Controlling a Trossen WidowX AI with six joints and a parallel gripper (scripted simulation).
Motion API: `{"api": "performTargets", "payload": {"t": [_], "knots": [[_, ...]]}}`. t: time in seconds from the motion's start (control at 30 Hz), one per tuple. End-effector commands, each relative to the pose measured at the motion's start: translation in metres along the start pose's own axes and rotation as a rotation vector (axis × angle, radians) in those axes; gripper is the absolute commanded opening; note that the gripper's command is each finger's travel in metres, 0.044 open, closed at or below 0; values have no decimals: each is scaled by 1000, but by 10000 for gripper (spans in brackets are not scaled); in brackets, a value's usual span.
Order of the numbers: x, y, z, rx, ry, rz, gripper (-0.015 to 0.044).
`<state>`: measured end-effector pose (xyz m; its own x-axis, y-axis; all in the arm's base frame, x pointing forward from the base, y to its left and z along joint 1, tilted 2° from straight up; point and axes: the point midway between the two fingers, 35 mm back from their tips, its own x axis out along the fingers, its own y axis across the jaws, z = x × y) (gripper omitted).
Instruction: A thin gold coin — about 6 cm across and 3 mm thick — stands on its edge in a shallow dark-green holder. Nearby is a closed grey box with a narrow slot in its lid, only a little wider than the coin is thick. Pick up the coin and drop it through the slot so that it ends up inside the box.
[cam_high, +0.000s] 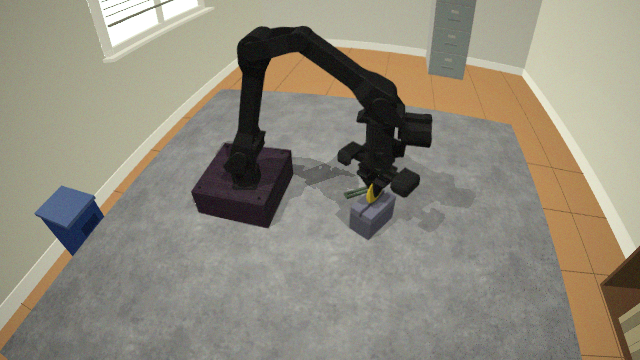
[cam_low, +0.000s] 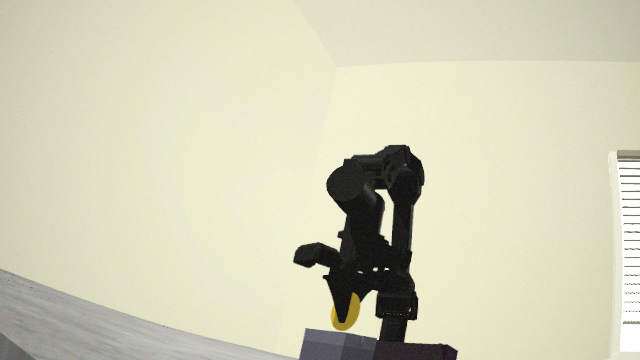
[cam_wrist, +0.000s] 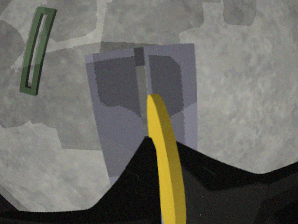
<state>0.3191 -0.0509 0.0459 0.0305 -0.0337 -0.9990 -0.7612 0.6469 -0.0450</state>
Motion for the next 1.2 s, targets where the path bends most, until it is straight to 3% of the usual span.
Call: {"api": "performTargets", "payload": {"t": [0.0,0.47,0.67,0.97,1.17], "knots": [[3,1,0,-6,4,7,0],[4,1,0,-6,4,7,0],[1,0,0,0,0,0,157],[1,0,0,0,0,0,161],[-16,0,0,0,0,0,318]]}}
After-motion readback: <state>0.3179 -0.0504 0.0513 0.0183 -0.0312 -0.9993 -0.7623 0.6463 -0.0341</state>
